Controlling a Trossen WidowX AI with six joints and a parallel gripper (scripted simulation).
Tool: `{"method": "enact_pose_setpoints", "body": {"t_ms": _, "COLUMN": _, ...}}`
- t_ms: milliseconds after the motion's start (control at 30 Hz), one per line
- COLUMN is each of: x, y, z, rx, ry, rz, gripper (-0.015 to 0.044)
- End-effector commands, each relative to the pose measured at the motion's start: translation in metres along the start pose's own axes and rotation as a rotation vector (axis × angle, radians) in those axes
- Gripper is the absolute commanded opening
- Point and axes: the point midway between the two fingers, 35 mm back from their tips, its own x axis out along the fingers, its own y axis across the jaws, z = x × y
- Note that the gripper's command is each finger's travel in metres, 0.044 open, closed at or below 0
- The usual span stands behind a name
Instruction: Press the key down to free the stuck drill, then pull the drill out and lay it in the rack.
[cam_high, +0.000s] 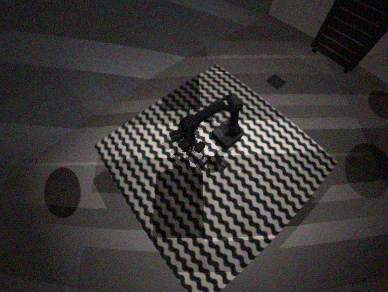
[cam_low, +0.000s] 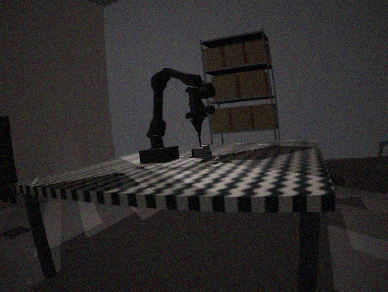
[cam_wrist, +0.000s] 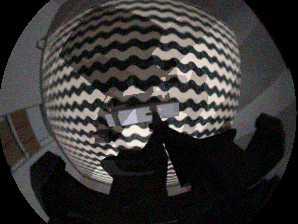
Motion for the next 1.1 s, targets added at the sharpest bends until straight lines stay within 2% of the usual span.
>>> {"method": "enact_pose_setpoints", "body": {"t_ms": 0, "x": 0.0012, "y": -0.0006, "z": -0.0046, "rx": 0.0, "ry": 0.011, "rz": -0.001, "gripper": 0.0}}
{"method": "enact_pose_setpoints", "body": {"t_ms": 1067, "x": 0.0087, "y": 0.0, "z": -0.0054, "rx": 0.0, "ry": 0.011, "rz": -0.001, "gripper": 0.0}}
